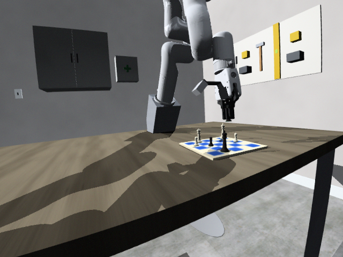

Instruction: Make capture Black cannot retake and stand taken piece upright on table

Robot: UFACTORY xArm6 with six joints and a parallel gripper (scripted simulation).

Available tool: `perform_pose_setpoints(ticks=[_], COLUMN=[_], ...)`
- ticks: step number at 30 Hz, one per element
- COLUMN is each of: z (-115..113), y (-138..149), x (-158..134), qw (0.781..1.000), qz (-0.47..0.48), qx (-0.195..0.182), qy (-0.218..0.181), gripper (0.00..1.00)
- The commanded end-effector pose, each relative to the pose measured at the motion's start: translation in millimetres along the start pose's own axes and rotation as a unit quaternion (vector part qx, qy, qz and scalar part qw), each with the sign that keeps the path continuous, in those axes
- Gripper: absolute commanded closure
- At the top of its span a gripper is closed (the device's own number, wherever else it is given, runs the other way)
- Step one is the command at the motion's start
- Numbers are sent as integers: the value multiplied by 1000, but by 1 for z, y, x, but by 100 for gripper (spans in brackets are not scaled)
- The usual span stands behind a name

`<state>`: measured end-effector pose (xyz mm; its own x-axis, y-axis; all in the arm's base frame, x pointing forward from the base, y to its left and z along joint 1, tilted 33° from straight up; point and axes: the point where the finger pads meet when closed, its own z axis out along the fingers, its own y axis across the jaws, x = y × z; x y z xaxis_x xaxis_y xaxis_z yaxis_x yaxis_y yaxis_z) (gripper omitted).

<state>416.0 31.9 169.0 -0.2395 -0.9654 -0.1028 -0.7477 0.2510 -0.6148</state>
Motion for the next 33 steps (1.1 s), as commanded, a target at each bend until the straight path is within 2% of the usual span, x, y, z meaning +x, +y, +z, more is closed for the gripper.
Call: perform_pose_setpoints(ticks=[1, 19, 23, 29, 33], z=[-19, -20, -18, -13, -12], y=[-3, -3, -5, -7, -6], x=[0, 5, 21, 68, 88], qw=[999, 999, 998, 997, 996], qz=[-3, -5, -16, -45, -57], qx=[-50, -51, -57, -68, -69], qy=[-5, -4, -4, -6, -8], gripper=[100, 100, 100, 100, 100])
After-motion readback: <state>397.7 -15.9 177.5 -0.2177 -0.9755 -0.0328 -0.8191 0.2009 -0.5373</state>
